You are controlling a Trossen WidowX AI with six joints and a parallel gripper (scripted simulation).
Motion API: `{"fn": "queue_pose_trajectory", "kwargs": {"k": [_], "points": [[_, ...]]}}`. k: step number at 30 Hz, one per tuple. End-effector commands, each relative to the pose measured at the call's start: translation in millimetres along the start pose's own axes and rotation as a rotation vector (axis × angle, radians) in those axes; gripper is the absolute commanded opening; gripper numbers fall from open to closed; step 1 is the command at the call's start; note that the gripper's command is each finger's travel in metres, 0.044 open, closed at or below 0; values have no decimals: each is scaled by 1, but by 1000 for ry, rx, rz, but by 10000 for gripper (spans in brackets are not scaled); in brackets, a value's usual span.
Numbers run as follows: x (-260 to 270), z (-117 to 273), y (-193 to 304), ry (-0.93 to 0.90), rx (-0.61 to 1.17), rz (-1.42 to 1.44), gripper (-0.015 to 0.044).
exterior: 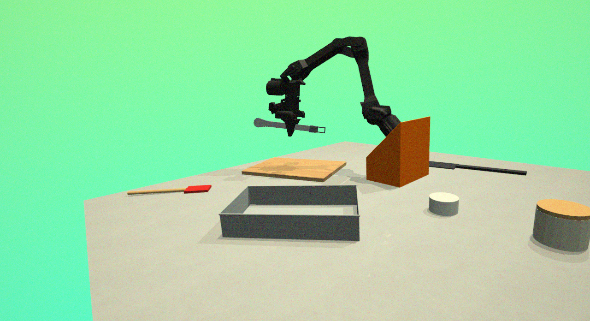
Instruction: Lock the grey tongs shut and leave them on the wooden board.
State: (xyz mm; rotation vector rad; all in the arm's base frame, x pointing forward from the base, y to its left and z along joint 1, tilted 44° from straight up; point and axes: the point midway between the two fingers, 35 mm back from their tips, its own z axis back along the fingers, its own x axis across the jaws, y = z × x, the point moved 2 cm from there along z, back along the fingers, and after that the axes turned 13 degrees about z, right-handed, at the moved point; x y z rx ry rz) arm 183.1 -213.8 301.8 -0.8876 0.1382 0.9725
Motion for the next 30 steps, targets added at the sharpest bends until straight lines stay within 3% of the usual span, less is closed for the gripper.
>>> {"fn": "queue_pose_trajectory", "kwargs": {"k": [1,15,30], "points": [[-1,8,-1,11,45,20,-150],[-3,19,0,29,129,68,-150],[-2,-3,-1,29,130,67,-150]]}}
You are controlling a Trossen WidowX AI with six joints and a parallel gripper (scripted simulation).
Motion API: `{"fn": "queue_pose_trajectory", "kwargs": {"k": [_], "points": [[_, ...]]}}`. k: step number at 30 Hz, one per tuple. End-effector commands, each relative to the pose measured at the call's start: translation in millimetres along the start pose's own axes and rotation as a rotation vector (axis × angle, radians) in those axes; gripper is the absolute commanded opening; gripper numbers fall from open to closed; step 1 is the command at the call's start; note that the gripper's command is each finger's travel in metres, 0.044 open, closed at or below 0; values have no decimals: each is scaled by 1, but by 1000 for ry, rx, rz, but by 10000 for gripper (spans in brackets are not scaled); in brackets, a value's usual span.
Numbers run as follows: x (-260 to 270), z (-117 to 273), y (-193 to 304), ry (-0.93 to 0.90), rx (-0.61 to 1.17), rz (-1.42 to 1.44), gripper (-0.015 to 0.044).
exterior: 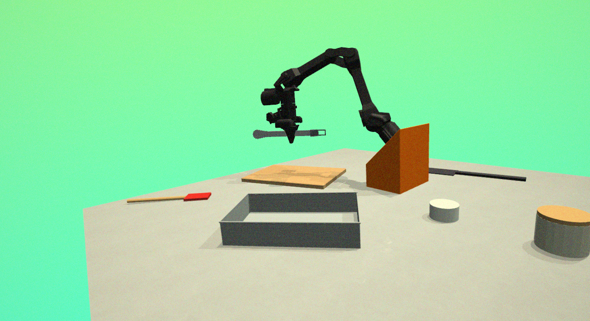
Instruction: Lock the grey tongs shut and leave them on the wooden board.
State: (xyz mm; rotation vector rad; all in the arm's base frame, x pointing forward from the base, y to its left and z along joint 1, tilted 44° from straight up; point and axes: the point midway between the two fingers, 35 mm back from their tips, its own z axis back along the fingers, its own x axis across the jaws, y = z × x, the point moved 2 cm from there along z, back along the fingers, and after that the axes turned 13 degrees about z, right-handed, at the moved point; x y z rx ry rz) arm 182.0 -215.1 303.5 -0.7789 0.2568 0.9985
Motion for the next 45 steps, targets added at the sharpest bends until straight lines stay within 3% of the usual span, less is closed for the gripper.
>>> {"fn": "queue_pose_trajectory", "kwargs": {"k": [1,45], "points": [[0,-5,-1,-2,-4,2,-150],[0,-76,-1,2,-5,5,-150]]}}
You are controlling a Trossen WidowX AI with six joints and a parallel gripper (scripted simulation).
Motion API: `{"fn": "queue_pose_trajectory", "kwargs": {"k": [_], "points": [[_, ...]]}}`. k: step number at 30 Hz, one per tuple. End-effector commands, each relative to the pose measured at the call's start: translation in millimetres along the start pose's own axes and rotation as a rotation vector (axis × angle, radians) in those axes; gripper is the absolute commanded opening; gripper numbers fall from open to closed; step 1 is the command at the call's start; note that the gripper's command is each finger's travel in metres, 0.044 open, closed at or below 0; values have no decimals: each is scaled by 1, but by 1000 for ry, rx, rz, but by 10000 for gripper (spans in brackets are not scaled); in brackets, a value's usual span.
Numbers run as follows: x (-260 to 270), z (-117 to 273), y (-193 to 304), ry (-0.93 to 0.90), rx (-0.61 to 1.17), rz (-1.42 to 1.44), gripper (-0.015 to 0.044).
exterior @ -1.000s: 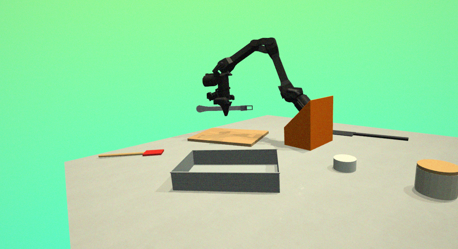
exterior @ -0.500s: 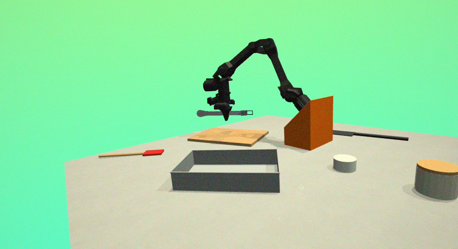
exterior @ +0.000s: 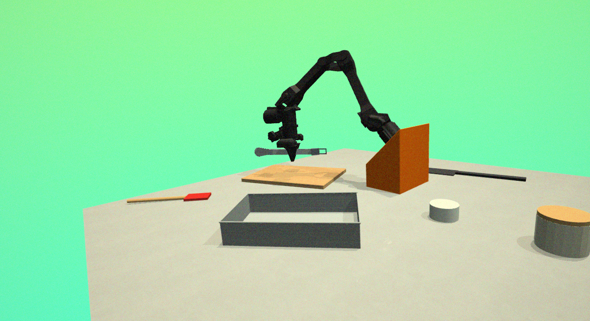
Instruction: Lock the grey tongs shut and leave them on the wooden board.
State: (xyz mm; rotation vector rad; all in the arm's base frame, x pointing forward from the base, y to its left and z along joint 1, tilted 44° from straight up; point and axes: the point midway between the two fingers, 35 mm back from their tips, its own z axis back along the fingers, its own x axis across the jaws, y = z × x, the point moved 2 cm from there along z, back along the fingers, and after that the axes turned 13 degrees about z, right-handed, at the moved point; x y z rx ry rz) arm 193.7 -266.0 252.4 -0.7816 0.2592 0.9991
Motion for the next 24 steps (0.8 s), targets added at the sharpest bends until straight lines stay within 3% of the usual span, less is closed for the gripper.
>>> {"fn": "queue_pose_trajectory", "kwargs": {"k": [1,15,24], "points": [[0,-5,0,-1,-4,3,-150],[-1,-21,3,1,-5,5,-150],[-1,-21,4,2,1,2,86]]}}
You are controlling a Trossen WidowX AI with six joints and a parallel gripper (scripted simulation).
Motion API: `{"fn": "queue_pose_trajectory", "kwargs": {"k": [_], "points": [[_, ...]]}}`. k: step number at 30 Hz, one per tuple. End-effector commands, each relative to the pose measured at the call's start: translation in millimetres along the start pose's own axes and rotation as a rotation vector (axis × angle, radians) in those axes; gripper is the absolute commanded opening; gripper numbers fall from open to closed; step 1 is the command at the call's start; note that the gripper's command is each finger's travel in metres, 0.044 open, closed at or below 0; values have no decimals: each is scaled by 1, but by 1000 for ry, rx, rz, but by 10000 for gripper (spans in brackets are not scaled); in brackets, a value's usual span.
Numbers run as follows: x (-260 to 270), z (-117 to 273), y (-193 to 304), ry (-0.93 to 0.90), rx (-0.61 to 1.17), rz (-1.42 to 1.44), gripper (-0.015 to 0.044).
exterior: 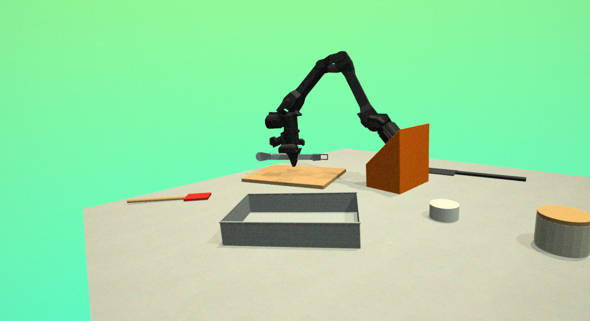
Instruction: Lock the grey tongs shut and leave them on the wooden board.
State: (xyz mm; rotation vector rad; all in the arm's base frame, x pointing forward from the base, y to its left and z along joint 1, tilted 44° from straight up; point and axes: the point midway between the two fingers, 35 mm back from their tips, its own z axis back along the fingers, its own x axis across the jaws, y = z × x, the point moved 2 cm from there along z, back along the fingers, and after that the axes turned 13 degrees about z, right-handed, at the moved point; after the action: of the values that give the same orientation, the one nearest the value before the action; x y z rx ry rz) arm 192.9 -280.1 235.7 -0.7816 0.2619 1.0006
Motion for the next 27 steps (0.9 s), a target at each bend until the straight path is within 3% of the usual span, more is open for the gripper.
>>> {"fn": "queue_pose_trajectory", "kwargs": {"k": [1,13,18,27], "points": [[0,0,0,1,0,0,112],[0,0,0,1,0,0,428],[8,12,6,-5,4,-3,440],[57,90,82,-21,18,-6,440]]}}
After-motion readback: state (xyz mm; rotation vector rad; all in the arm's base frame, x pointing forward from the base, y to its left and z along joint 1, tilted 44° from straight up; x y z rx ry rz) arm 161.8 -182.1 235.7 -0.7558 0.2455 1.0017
